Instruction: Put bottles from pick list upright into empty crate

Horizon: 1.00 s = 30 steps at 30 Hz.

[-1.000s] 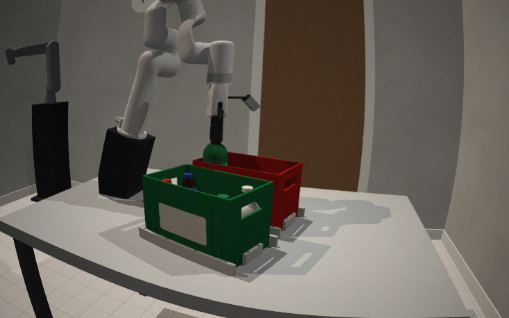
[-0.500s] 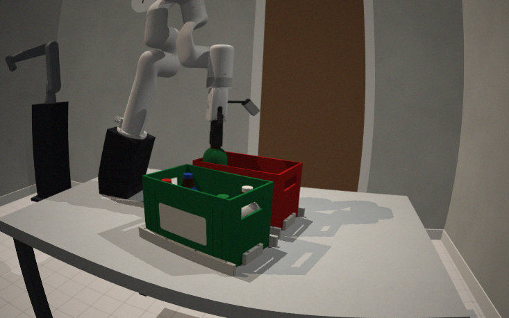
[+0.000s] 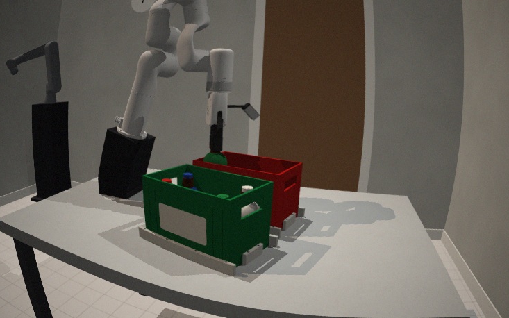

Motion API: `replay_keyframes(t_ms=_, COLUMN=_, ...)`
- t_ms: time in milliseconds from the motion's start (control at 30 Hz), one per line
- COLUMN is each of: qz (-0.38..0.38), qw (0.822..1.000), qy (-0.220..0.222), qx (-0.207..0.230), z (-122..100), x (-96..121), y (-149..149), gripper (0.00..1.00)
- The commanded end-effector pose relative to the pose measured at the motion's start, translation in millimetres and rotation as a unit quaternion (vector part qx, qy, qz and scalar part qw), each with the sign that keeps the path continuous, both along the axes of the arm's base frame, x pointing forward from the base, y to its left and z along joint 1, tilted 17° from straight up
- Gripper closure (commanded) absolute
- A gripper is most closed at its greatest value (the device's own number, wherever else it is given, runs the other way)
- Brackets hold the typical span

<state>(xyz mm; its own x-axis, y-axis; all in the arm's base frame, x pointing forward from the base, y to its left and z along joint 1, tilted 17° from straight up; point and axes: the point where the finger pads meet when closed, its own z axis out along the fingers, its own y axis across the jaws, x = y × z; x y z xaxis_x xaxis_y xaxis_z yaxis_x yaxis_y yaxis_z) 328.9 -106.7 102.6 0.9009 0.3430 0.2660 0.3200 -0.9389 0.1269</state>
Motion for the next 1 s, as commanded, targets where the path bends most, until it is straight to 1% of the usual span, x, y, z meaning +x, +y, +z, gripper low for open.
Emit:
replay_keyframes(t_ms=0, qz=0.000, qw=1.000, qy=-0.002, qx=-0.001, z=-3.4, x=2.5, y=-0.6, gripper=1.00)
replay_keyframes(t_ms=967, qz=0.000, qw=1.000, qy=-0.002, qx=0.000, z=-27.4, x=10.0, y=-1.3, gripper=1.00)
